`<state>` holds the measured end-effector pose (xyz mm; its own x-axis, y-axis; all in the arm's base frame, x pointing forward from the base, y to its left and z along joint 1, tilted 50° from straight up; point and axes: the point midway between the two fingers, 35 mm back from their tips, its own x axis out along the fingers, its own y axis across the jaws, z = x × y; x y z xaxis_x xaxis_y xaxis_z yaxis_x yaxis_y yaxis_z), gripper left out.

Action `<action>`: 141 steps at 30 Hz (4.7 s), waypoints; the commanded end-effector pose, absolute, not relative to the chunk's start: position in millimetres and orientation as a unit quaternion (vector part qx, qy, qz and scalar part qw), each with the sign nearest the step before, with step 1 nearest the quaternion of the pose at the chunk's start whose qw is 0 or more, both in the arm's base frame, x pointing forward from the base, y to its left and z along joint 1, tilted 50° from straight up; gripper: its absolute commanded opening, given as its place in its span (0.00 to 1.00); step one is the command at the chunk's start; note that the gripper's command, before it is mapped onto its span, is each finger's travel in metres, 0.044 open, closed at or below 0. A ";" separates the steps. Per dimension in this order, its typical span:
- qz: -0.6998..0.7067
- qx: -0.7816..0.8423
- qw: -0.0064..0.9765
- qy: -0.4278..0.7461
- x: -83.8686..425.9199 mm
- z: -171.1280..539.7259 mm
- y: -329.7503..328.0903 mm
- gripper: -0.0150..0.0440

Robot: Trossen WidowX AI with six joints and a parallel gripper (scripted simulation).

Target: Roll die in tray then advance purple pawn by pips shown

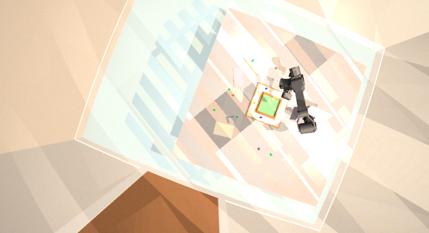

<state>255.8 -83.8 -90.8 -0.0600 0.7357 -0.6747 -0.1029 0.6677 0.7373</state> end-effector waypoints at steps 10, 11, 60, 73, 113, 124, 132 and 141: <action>0.201 0.356 0.588 0.697 266.8 -70.1 -56.3 0.25; 0.192 0.365 0.583 0.700 267.4 -68.6 -54.2 0.25; -0.221 0.631 0.266 0.694 270.1 -5.5 42.1 0.25; -0.349 0.540 0.371 0.669 258.5 -17.5 47.2 0.25; -0.461 0.486 0.526 0.524 268.6 26.9 41.6 0.25; -0.461 0.486 0.526 0.524 268.6 26.9 41.6 0.52; -0.462 0.484 0.528 0.523 271.6 52.9 10.8 0.88; -0.363 0.532 0.395 0.655 264.6 18.3 24.6 1.00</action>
